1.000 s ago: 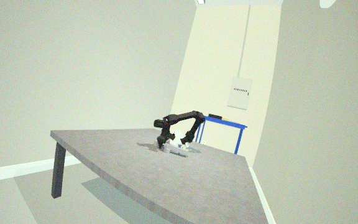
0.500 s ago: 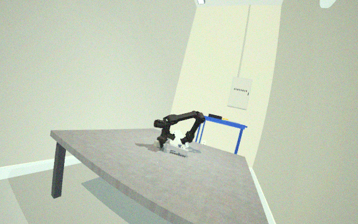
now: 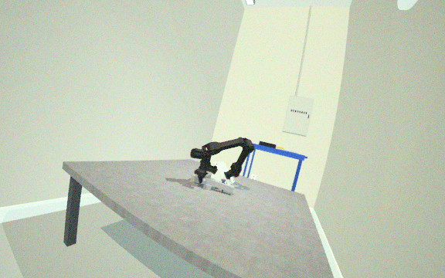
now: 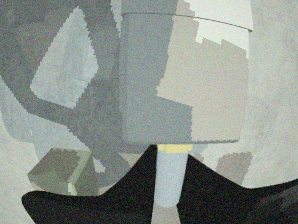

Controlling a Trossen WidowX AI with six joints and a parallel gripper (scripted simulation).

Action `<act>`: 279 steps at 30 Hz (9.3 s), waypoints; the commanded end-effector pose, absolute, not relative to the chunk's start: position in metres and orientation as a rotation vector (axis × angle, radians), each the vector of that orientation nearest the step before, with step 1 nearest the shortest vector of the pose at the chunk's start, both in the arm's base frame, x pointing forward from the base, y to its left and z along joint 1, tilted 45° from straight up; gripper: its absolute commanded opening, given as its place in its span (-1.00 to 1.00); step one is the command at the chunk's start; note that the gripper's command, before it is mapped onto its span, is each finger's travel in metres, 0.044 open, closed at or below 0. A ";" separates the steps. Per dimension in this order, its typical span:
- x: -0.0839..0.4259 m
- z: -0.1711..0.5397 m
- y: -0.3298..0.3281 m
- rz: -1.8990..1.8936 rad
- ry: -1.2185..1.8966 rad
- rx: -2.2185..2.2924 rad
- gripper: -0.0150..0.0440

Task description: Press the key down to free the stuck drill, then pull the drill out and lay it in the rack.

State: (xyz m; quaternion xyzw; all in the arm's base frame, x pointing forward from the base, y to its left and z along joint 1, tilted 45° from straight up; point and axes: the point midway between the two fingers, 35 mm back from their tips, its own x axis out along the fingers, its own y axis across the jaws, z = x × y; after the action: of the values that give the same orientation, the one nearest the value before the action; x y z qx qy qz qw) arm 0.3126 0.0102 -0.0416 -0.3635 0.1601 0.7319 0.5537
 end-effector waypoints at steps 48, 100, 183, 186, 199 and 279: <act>0.324 -0.062 -0.010 1.728 0.377 -0.869 1.00; 0.321 -0.056 -0.004 1.728 0.376 -0.869 -0.49; 0.347 -0.089 -0.057 1.726 0.378 -0.874 -0.49; 0.348 -0.088 -0.057 1.726 0.378 -0.874 -0.49; 0.348 -0.082 -0.060 1.726 0.378 -0.874 -0.49; 0.318 -0.080 -0.086 1.727 0.381 -0.874 -0.49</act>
State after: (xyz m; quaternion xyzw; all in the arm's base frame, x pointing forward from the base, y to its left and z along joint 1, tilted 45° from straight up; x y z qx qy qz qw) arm 0.3220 -0.0831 -0.0780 -0.3668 0.1617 0.7311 0.5521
